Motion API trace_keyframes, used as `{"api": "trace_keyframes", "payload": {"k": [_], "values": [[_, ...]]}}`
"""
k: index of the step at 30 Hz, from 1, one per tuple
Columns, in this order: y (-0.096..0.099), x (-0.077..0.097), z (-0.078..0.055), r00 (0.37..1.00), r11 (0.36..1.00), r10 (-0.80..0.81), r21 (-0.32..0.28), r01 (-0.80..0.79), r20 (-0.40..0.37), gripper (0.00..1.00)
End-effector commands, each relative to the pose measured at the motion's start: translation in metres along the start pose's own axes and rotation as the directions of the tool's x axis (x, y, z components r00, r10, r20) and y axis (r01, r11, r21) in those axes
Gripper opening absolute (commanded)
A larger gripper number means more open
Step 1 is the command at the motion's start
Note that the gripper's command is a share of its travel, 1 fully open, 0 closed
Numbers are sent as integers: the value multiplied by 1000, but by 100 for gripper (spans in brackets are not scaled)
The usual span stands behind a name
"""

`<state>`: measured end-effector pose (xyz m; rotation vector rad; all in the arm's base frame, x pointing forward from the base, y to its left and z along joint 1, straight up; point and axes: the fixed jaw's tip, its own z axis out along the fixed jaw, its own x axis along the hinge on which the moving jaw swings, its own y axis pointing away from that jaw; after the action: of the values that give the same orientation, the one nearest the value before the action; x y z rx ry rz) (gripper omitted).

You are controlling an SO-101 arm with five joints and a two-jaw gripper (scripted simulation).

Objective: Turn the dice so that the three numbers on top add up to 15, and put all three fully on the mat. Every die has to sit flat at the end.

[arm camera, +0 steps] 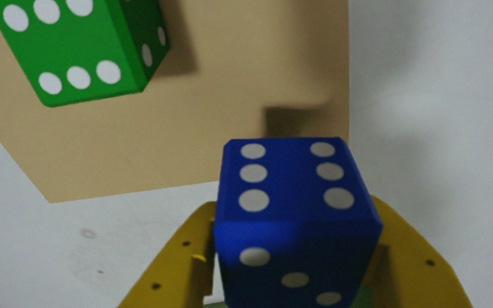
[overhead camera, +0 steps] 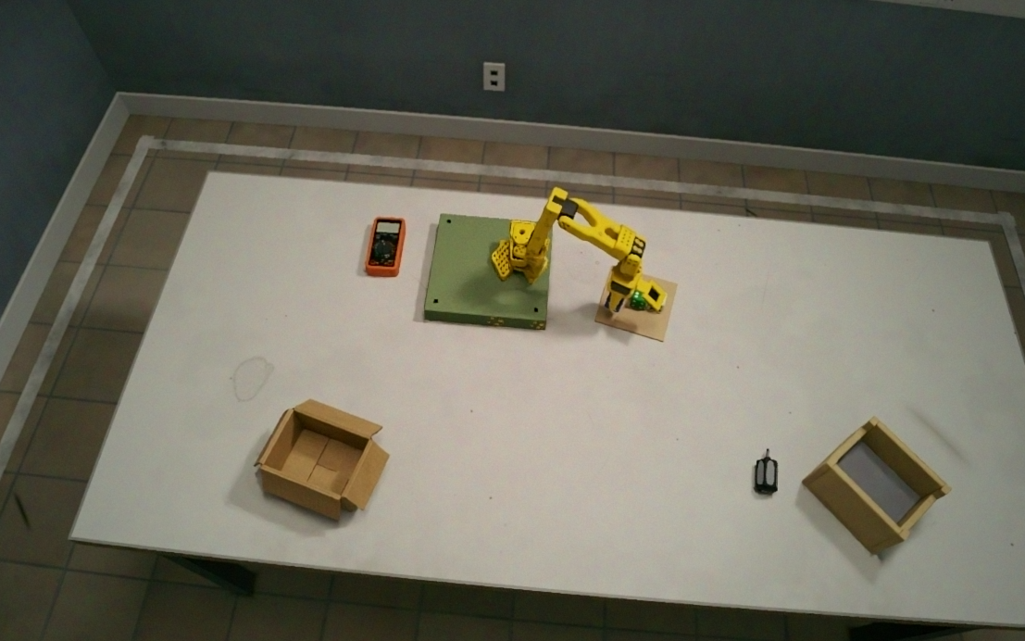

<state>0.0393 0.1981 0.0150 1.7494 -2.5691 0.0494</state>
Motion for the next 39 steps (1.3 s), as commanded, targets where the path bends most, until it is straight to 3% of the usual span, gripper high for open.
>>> {"api": "trace_keyframes", "payload": {"k": [1, 9, 14, 15, 39], "values": [[19, 4, -3, 996, 996, -84, 0, 84, 21, 0], [38, 13, -3, 982, 983, -186, 5, 186, 21, 0], [38, 13, -3, 982, 982, -189, 5, 189, 21, 0], [39, 12, -7, 980, 982, -189, -1, 190, 57, 0], [39, 12, -4, 980, 982, -189, -1, 190, 57, 0]]}}
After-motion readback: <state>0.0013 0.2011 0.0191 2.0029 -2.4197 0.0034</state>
